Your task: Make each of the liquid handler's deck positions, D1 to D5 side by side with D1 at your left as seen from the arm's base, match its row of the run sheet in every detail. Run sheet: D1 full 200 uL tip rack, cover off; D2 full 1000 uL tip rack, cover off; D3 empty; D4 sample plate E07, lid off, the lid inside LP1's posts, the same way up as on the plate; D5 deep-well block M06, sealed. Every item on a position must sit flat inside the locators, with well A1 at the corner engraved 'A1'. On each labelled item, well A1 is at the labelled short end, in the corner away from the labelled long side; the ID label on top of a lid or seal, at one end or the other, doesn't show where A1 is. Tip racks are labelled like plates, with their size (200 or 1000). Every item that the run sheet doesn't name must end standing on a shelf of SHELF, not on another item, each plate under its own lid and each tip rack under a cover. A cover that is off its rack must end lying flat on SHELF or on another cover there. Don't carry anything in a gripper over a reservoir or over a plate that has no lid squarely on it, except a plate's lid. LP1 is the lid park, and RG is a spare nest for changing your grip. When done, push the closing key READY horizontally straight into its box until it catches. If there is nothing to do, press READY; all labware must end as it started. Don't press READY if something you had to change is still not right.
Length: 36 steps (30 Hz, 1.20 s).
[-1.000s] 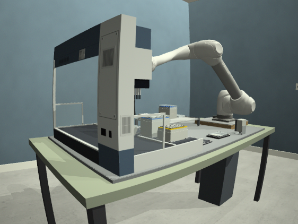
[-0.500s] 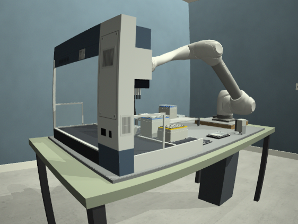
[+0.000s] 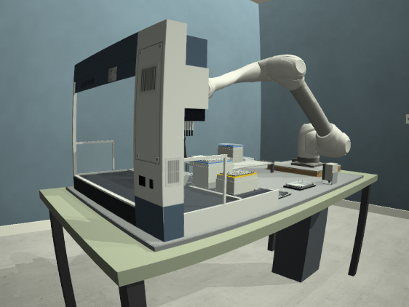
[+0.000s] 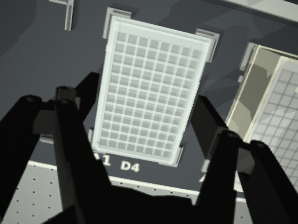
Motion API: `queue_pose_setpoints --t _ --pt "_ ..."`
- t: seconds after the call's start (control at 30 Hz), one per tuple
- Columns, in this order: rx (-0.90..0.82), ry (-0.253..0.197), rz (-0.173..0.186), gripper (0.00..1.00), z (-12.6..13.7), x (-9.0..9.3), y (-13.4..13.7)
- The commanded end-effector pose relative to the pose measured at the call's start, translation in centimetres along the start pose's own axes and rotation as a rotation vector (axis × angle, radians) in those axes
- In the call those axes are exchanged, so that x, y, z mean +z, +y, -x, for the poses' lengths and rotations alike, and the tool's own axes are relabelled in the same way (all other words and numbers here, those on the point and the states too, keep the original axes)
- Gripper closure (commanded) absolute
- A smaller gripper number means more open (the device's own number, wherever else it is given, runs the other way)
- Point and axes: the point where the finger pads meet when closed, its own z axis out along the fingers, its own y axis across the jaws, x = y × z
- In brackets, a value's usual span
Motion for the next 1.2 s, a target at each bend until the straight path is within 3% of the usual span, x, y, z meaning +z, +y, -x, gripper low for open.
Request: queue_pose_setpoints --t 0.0,0.77,1.17 --pt "0.0 0.002 0.0 0.34 0.0 -0.2 0.0" --pt "0.0 0.002 0.0 0.34 0.0 -0.2 0.0" --pt "0.0 0.002 0.0 0.34 0.0 -2.2 0.0"
